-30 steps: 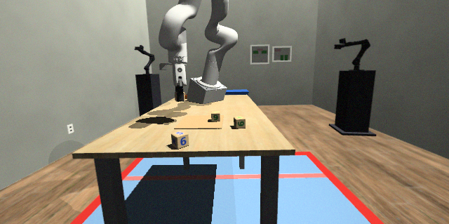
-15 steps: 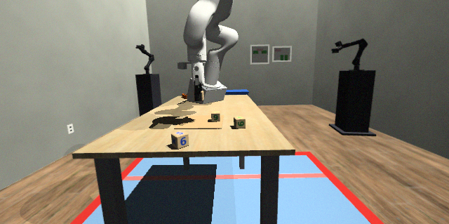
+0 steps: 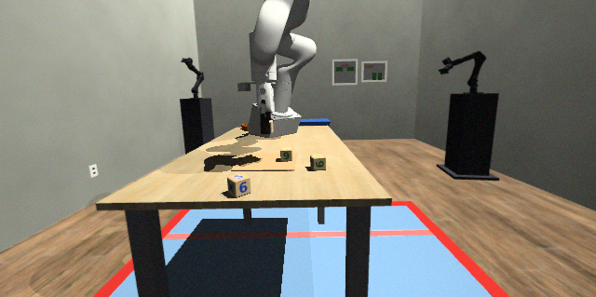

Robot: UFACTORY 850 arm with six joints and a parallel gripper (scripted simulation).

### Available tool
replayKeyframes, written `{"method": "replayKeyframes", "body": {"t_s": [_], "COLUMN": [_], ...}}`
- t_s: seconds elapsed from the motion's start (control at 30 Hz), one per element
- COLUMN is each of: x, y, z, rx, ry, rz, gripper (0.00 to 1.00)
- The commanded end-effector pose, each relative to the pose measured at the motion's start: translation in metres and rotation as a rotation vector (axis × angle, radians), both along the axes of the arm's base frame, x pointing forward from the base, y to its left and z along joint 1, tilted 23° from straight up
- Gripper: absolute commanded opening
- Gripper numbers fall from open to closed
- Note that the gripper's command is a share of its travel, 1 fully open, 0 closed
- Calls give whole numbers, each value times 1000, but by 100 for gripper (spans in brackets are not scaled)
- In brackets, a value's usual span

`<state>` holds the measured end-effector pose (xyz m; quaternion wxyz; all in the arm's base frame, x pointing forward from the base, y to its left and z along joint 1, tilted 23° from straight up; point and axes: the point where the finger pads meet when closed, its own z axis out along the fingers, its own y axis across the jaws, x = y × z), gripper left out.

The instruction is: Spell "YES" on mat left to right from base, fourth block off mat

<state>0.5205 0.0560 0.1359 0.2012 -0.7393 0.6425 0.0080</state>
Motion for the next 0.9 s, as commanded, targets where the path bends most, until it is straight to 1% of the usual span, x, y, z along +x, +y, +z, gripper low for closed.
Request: {"method": "replayKeyframes", "body": {"t_s": [0.0,0.2,0.43,0.5,0.87], "x": [1,3,9,9,21], "y": [0,2,10,10,25], "z": [1,-6,-28,-28,-74], "rx": [0,0,0,0,0], "ry": [-1,0,0,0,0], "rz": [0,0,0,0,0], "gripper": [41,41,41,41,41]}}
